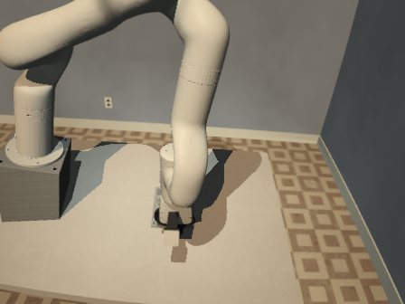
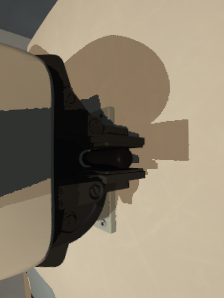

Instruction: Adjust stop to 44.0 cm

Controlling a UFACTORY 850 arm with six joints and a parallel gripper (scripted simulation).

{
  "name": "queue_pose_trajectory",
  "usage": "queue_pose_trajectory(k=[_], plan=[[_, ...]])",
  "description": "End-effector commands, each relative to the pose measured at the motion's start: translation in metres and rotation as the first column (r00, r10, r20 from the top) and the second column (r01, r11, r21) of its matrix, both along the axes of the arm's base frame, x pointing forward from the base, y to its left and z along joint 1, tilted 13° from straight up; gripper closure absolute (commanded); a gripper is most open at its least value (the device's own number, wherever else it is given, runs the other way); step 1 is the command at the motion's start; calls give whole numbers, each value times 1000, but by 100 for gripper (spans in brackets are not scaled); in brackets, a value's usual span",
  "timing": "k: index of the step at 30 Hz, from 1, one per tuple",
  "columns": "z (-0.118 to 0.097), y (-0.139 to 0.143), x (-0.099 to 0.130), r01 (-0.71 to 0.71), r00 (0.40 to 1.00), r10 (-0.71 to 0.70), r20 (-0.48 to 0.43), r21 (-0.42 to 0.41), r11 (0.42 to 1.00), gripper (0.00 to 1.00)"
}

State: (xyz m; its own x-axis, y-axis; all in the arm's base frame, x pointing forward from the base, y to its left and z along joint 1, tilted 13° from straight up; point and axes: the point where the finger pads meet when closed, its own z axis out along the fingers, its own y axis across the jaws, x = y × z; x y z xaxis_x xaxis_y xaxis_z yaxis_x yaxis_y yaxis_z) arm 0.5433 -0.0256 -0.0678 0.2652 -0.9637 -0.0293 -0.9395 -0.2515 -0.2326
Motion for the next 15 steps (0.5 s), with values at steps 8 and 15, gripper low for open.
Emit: queue_pose_trajectory(k=[8,15], plan=[[13,0,4,0,1000,0,-2,1,1000,94],[20,0,4,0,1000,0,-2,1,1000,94]])
